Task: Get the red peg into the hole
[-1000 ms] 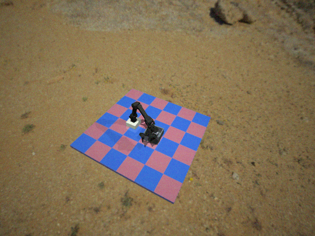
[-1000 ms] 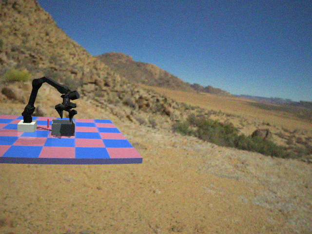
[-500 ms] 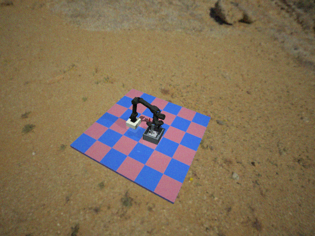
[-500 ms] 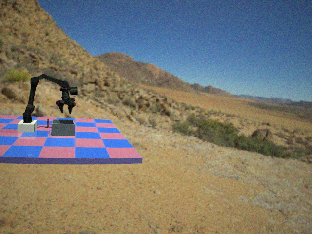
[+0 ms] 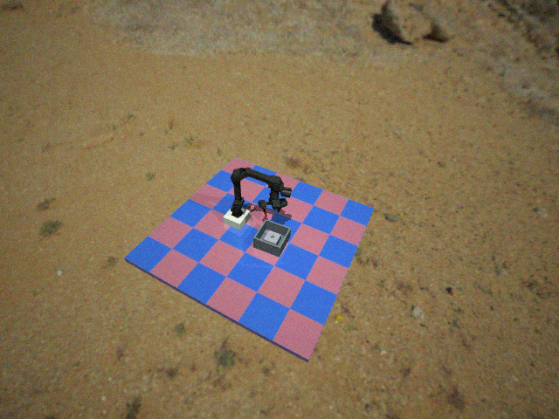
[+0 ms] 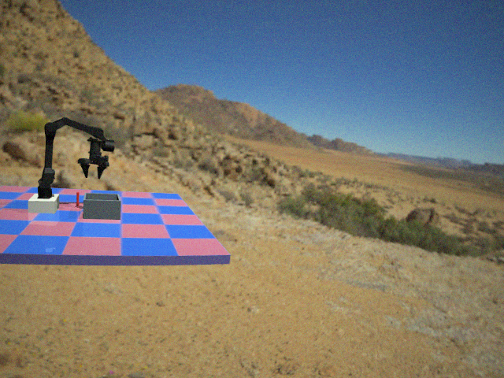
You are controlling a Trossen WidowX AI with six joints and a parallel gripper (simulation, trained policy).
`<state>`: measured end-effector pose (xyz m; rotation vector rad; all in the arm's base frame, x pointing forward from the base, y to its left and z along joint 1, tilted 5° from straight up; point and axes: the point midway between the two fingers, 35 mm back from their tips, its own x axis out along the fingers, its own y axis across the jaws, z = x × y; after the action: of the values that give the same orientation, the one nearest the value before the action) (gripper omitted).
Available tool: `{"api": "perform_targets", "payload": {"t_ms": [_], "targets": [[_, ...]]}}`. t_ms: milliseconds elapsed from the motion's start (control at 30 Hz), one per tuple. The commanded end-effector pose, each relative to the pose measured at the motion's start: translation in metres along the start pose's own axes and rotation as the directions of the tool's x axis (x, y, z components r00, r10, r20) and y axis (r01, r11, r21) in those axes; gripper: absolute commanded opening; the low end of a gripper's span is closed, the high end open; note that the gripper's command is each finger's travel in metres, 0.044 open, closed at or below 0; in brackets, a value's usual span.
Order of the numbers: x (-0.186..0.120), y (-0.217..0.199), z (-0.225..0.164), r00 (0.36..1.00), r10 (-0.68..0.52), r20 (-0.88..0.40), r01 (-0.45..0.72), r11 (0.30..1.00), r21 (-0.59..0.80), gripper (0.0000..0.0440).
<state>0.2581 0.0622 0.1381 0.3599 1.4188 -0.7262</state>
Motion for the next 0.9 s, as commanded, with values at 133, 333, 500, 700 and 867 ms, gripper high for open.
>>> {"api": "perform_targets", "payload": {"t_ms": [133,333,500,700,867], "targets": [[0.001,-0.004,-0.050,0.996,-0.043,-0.074,0.045,0.999,0.027,0.0440],[0.006,-0.007,-0.083,0.990,-0.087,-0.108,0.091,0.995,0.033,0.0440],[0.015,-0.007,-0.101,0.987,-0.111,-0.117,0.114,0.993,0.027,0.0440],[0.032,-0.005,-0.114,0.985,-0.123,-0.118,0.125,0.992,0.010,0.0440],[0.050,0.000,-0.121,0.986,-0.119,-0.116,0.119,0.993,-0.001,0.0440]]}}
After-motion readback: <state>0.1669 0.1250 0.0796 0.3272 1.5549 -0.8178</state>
